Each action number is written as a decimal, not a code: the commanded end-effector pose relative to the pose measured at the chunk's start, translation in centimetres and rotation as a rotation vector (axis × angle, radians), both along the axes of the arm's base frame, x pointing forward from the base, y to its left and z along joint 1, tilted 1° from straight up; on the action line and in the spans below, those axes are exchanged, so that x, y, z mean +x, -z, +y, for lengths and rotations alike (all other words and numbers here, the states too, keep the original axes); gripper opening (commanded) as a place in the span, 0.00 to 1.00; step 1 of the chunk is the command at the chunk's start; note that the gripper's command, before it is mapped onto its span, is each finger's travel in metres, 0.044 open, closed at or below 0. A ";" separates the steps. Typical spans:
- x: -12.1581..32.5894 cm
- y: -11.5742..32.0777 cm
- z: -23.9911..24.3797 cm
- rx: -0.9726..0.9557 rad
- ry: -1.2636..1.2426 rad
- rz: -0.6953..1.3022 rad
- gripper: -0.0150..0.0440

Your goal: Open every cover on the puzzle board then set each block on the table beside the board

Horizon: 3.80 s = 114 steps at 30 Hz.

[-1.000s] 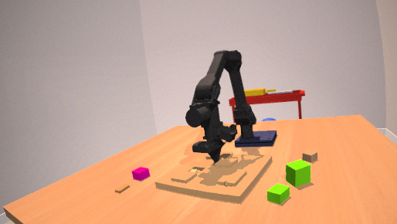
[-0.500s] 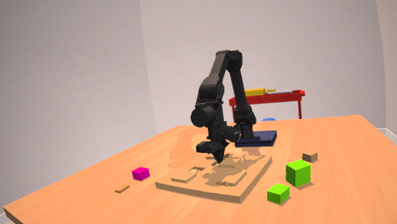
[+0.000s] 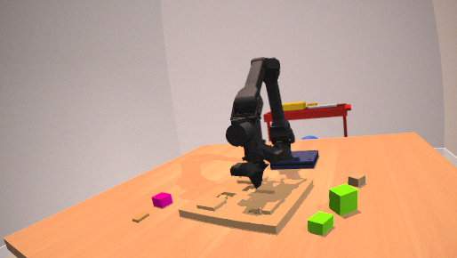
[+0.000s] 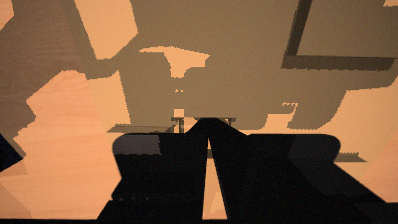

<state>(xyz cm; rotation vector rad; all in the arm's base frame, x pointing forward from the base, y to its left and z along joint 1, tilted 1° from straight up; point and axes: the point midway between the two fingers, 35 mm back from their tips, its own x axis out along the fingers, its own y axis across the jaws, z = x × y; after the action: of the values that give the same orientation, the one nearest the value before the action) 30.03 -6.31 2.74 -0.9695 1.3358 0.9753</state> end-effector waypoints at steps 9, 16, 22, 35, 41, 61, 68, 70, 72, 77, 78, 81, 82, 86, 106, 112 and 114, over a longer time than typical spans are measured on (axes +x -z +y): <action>0.3 0.0 1.3 0.005 0.000 0.000 0.25; 0.4 -0.7 1.4 0.005 0.000 0.000 0.25; 0.4 -1.5 1.5 0.005 0.000 0.000 0.25; 0.5 -3.1 1.6 0.005 0.000 -0.001 0.25; 0.5 -3.9 1.7 0.005 0.000 -0.001 0.25; -2.8 -5.4 1.1 0.002 0.959 0.012 0.25; -5.1 -5.7 0.9 0.002 1.671 0.017 0.25; -5.7 -5.8 0.8 0.002 1.825 0.018 0.25; -6.2 -5.8 0.8 0.002 1.942 0.019 0.25; -7.1 -5.9 0.7 0.002 2.228 0.021 0.25; -7.3 -5.9 0.7 0.002 2.286 0.022 0.25; -8.0 -5.9 0.7 0.002 2.458 0.023 0.25; -8.2 -5.9 0.7 0.002 2.516 0.024 0.25; -8.9 -5.9 0.7 0.002 2.744 0.027 0.25; -9.9 -5.8 0.7 -0.001 3.142 0.027 0.25; -9.9 -5.8 0.7 -0.001 3.142 0.027 0.25; -9.9 -5.8 0.7 -0.001 3.142 0.027 0.25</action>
<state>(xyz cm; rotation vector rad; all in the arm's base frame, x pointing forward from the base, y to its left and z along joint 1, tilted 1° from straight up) 20.35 -5.67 8.71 1.4345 1.0547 -1.4240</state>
